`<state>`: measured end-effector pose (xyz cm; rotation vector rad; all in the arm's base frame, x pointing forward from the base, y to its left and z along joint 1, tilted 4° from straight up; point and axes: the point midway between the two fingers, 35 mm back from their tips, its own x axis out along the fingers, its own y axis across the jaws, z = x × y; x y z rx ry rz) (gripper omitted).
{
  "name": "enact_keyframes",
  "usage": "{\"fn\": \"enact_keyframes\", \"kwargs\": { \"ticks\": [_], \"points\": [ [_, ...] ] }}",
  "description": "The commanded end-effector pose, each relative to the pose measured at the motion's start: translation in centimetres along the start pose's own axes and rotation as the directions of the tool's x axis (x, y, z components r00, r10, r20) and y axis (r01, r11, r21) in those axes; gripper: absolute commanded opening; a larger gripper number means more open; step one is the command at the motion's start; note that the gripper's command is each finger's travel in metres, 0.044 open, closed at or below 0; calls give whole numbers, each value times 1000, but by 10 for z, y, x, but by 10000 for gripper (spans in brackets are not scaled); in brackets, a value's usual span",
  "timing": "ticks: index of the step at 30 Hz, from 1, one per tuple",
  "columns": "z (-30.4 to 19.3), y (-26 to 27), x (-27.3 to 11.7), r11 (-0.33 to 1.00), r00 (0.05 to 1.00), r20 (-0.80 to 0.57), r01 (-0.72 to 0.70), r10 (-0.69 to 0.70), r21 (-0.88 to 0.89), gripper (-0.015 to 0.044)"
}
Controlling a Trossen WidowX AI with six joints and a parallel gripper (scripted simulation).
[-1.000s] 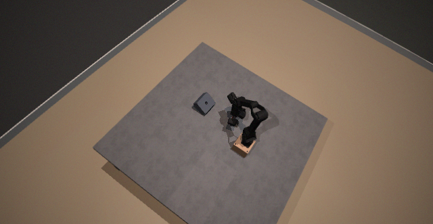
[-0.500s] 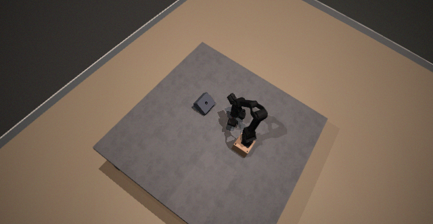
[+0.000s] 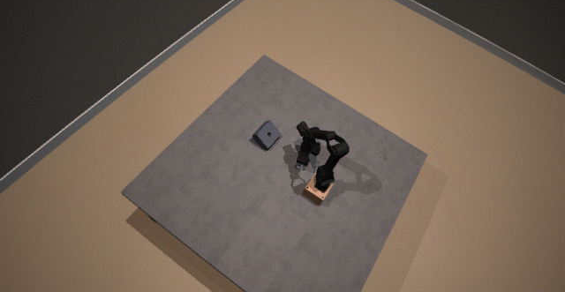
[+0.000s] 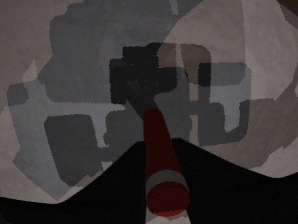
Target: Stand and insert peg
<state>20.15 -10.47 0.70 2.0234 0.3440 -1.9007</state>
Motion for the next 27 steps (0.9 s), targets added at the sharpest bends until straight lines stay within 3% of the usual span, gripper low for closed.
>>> {"fn": "enact_keyframes", "kwargs": {
  "ticks": [1,19,27],
  "points": [
    [0,0,-2,1000,1000,0,0,0,0,0],
    [-3,2,-77,1000,1000,3,-1,1,1,0],
    [-12,5,-82,999,999,-31,-24,23,-41,0]
  ]
}}
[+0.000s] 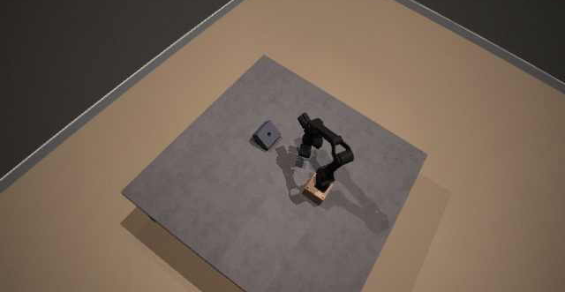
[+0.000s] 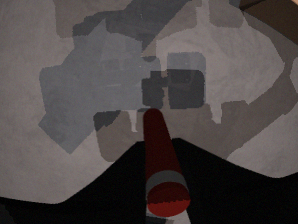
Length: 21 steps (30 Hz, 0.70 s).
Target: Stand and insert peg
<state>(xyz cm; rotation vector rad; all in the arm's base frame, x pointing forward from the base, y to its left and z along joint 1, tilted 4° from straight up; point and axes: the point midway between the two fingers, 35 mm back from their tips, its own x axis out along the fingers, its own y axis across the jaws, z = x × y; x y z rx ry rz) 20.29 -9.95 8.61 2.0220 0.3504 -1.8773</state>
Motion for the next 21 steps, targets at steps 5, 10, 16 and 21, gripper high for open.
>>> {"fn": "enact_keyframes", "kwargs": {
  "ticks": [5,10,16,21],
  "points": [
    [-19,7,-5,995,996,-71,-51,45,-86,0],
    [-32,11,-8,985,990,-123,-92,74,-145,0],
    [-48,15,-13,966,977,-185,-145,106,-213,0],
    [-62,18,-17,945,963,-238,-193,129,-266,0]
  ]
}}
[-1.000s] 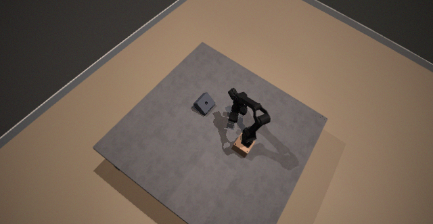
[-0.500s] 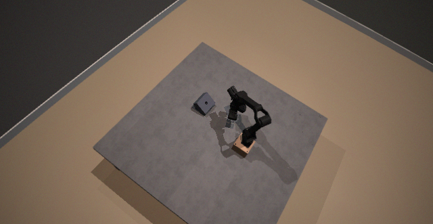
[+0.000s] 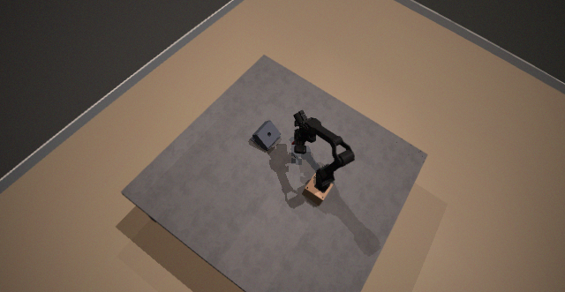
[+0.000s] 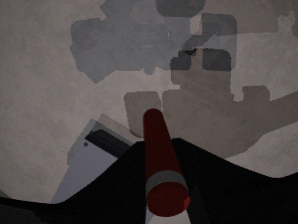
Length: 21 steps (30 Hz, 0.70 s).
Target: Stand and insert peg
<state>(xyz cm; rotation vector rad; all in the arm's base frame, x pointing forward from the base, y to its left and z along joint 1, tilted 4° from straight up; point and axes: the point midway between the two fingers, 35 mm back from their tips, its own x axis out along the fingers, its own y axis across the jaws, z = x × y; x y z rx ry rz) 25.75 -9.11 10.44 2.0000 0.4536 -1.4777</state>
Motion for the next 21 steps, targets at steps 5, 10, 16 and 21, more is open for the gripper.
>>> {"fn": "enact_keyframes", "kwargs": {
  "ticks": [5,10,16,21],
  "points": [
    [-21,10,-4,993,996,-77,-63,55,-101,0],
    [-34,16,-7,981,988,-126,-109,89,-161,0],
    [-51,22,-11,959,974,-186,-167,125,-229,0],
    [-65,27,-16,934,959,-237,-219,154,-282,0]
  ]
}}
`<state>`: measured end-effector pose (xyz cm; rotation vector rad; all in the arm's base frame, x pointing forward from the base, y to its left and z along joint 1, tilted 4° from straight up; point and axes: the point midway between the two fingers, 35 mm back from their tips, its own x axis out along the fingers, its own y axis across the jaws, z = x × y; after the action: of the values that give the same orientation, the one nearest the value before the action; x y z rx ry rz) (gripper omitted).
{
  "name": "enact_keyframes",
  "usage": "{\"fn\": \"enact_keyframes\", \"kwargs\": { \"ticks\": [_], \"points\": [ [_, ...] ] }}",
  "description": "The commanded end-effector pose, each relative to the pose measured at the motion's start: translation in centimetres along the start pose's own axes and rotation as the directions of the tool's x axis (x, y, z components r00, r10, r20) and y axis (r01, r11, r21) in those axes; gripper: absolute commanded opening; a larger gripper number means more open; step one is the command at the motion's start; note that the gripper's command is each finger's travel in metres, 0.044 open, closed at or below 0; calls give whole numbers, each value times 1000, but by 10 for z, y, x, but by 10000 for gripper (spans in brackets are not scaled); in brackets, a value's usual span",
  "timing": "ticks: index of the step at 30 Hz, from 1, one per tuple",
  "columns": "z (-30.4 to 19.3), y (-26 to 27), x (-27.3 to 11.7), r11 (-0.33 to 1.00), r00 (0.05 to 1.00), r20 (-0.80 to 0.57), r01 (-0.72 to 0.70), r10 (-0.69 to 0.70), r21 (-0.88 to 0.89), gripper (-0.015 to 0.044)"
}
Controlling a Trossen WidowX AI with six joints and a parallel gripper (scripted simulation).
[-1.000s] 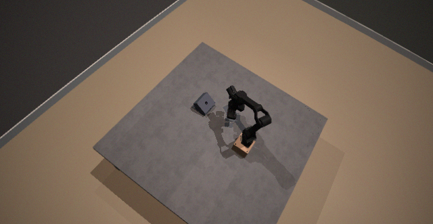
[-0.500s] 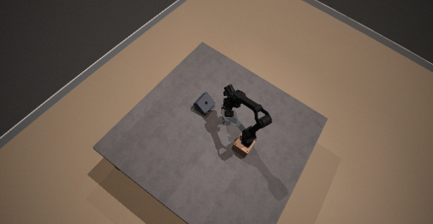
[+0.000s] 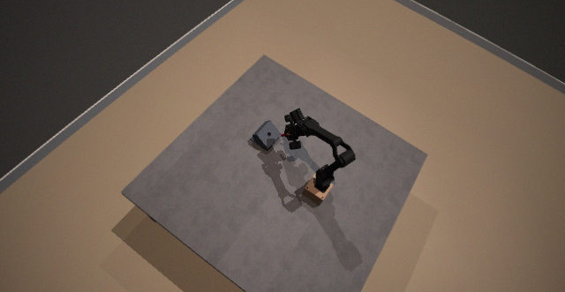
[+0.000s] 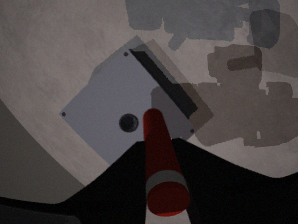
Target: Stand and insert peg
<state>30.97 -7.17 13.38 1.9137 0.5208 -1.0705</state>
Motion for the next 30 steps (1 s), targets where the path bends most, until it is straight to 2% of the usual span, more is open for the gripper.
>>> {"fn": "enact_keyframes", "kwargs": {
  "ticks": [1,30],
  "points": [
    [-10,7,-1,998,999,-36,-34,32,-52,0],
    [-23,17,34,993,996,-66,-66,60,-94,0]
  ]
}}
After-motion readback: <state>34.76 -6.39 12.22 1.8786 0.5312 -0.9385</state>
